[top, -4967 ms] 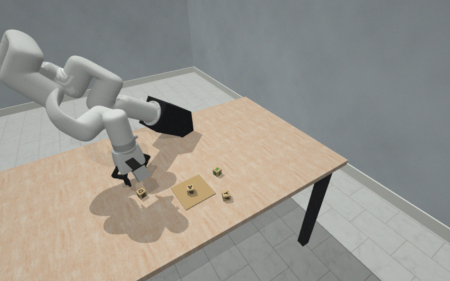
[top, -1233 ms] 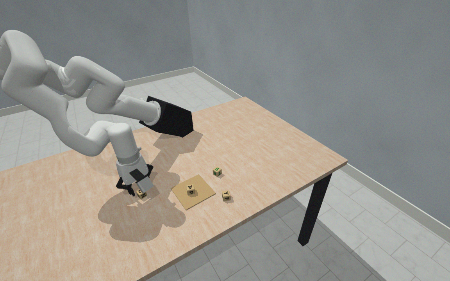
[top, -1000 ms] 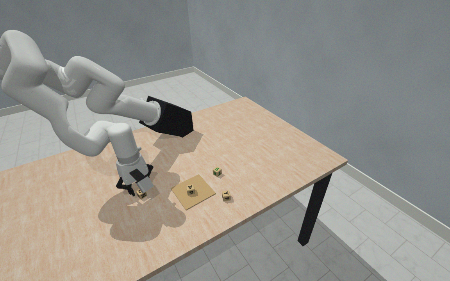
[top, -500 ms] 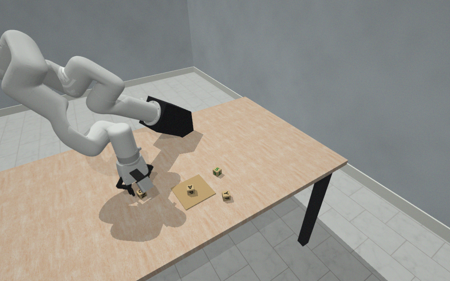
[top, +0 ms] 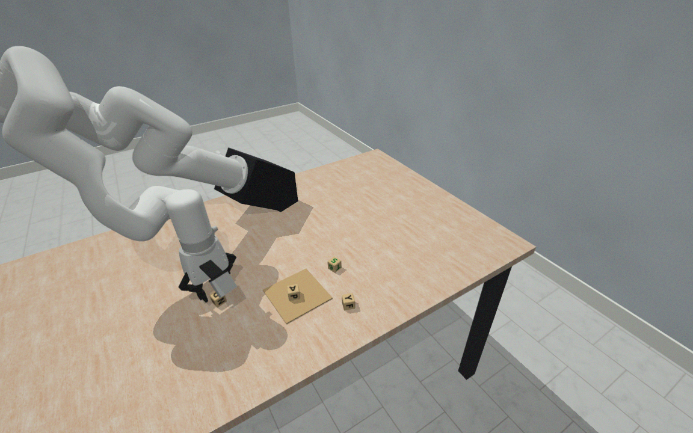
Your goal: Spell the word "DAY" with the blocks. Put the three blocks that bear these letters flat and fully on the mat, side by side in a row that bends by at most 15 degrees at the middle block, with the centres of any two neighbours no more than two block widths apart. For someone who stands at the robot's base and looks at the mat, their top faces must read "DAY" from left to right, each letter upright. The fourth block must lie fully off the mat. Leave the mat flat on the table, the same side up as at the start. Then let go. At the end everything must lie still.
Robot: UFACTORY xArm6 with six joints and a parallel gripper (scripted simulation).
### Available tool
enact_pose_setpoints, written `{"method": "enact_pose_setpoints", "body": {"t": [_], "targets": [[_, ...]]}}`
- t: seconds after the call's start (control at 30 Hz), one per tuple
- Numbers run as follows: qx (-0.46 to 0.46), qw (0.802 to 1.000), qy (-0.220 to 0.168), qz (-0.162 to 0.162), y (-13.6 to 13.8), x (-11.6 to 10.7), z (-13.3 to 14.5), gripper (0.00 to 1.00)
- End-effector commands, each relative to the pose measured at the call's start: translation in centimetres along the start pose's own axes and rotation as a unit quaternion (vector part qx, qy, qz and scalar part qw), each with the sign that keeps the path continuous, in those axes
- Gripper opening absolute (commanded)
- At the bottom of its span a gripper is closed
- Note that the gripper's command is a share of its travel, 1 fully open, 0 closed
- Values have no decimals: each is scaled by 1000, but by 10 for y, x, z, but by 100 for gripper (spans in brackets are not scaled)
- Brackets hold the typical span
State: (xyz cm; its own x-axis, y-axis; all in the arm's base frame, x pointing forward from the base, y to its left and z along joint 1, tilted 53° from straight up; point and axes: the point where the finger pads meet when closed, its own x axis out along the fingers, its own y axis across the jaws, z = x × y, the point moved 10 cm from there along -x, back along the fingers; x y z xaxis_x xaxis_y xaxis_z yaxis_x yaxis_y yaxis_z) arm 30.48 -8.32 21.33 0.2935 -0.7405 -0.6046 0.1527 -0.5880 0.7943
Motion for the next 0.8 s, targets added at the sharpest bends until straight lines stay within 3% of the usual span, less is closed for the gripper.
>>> {"method": "enact_pose_setpoints", "body": {"t": [0.0, 0.77], "targets": [[0, 1000, 1, 0, 0, 0, -1, 69], [0, 1000, 1, 0, 0, 32, -1, 69]]}}
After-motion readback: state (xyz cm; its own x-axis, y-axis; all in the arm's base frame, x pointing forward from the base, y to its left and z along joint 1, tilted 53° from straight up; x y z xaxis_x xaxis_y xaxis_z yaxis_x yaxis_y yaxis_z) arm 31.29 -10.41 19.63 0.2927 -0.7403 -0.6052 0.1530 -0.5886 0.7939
